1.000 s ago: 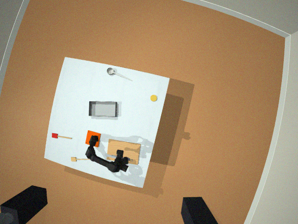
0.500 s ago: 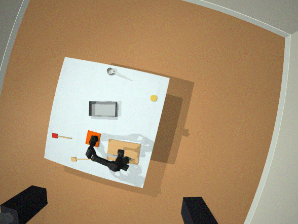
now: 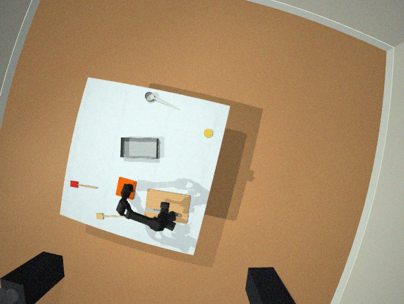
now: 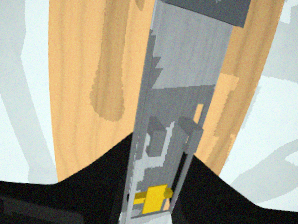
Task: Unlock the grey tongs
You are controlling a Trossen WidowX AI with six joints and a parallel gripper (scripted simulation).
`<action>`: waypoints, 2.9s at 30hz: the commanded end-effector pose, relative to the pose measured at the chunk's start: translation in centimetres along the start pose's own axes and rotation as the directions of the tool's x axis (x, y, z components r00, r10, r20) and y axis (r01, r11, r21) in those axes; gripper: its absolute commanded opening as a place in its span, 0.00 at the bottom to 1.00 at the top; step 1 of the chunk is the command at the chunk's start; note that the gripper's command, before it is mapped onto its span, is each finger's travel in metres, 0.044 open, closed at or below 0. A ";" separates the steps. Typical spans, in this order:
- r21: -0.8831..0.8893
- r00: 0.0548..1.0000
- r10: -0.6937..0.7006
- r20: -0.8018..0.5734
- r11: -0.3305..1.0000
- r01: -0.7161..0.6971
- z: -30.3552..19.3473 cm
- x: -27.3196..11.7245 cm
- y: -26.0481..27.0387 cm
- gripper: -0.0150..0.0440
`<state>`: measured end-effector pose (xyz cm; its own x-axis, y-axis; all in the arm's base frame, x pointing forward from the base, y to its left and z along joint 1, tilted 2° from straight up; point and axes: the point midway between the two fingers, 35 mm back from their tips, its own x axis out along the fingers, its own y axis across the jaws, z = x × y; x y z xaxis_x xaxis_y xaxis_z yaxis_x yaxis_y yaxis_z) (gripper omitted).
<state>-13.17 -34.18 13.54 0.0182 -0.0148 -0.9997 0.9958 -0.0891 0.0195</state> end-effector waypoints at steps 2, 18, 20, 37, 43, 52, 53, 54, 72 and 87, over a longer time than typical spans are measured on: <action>-0.004 1.000 -0.004 -0.003 1.000 0.004 0.0 0.8 -0.1 0.00; -0.003 1.000 -0.003 -0.003 1.000 0.003 -0.1 3.5 0.0 0.00; -0.003 1.000 -0.003 -0.003 1.000 0.003 -0.2 3.8 0.0 0.00; -0.003 1.000 -0.003 -0.003 1.000 0.003 -0.6 6.5 0.1 0.00; -0.003 1.000 -0.003 -0.003 1.000 0.003 -0.6 6.9 0.1 0.00; -0.003 1.000 0.001 -0.003 1.000 -0.001 -0.6 6.8 0.1 0.36; -0.003 1.000 0.001 -0.003 1.000 -0.001 -0.6 6.8 0.1 0.40; -0.003 1.000 0.001 -0.003 1.000 -0.001 -0.6 6.8 0.1 0.44; -0.003 1.000 0.002 -0.002 1.000 -0.002 0.1 5.1 2.3 1.00; -0.003 1.000 0.012 -0.003 1.000 -0.012 -0.7 -4.5 15.2 1.00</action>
<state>1.95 -34.83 18.26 0.0313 -0.0253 -0.9992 0.9974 -0.0635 0.0328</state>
